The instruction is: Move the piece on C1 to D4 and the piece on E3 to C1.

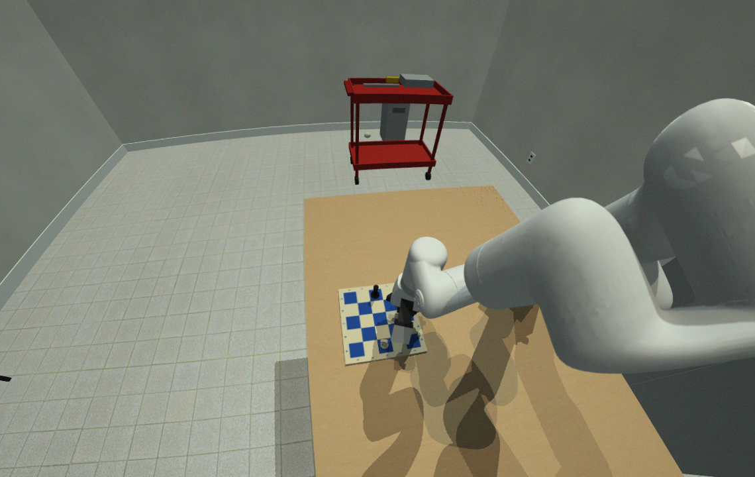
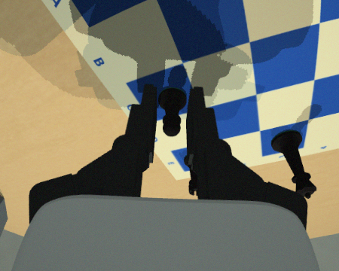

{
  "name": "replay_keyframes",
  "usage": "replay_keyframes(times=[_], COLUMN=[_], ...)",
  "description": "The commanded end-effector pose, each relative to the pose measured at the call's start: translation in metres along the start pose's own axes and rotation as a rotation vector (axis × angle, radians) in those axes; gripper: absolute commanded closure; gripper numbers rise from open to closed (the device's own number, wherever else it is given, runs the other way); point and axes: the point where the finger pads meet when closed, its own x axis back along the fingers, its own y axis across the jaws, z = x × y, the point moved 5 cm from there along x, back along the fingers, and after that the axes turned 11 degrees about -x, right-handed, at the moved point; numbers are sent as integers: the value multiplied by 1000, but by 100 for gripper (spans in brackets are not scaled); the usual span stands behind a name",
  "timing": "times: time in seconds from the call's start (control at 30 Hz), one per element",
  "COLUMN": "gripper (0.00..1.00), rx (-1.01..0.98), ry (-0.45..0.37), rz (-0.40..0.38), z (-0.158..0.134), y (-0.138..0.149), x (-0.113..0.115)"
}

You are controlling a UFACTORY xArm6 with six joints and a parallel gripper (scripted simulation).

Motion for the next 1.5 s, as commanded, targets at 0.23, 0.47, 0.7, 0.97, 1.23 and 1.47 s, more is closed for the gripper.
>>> replay_keyframes(times=[0.23, 0.47, 0.7, 0.97, 1.23, 1.47], gripper=[100, 100, 100, 100, 100, 100], rx=[0, 0, 0, 0, 0, 0], ry=[1, 1, 1, 1, 1, 1], rz=[-2, -2, -2, -2, -2, -2], z=[0, 0, 0, 0, 0, 0], y=[1, 1, 1, 1, 1, 1], x=[0, 0, 0, 0, 2, 19])
